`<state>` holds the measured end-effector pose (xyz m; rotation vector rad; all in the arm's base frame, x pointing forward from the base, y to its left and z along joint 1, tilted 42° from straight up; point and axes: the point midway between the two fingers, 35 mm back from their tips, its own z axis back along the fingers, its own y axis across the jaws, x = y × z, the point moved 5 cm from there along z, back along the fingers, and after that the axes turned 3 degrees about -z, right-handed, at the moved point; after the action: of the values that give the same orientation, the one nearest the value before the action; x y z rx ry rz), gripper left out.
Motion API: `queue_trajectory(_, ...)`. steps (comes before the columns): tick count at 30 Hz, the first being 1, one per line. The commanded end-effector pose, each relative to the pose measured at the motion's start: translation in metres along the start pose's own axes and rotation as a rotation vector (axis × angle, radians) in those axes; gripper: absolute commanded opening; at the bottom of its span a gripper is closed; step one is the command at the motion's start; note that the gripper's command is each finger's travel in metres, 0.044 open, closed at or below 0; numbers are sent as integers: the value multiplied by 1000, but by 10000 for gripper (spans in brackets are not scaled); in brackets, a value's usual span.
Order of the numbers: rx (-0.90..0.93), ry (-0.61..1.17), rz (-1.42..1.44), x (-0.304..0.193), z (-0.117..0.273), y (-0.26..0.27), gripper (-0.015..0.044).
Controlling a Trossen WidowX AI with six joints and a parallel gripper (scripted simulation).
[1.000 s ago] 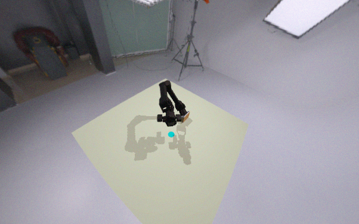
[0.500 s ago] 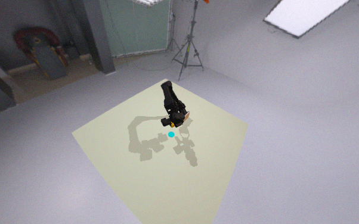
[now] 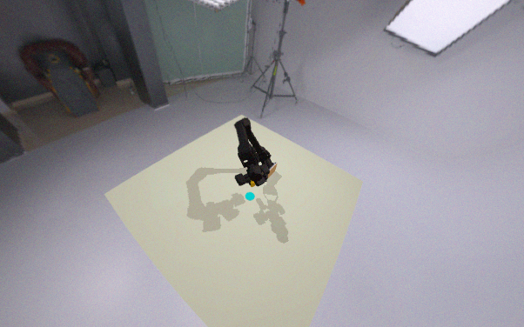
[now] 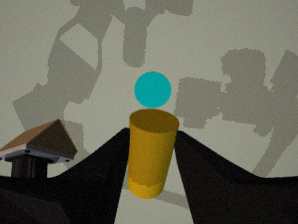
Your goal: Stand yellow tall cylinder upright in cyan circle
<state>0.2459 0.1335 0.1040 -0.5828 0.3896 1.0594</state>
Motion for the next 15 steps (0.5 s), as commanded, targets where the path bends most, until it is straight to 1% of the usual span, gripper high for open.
queue_trajectory(1, 27, -23, -2, -3, -2, 0, 105)
queue_trajectory(15, 106, -90, -9, -9, -10, -1, 105)
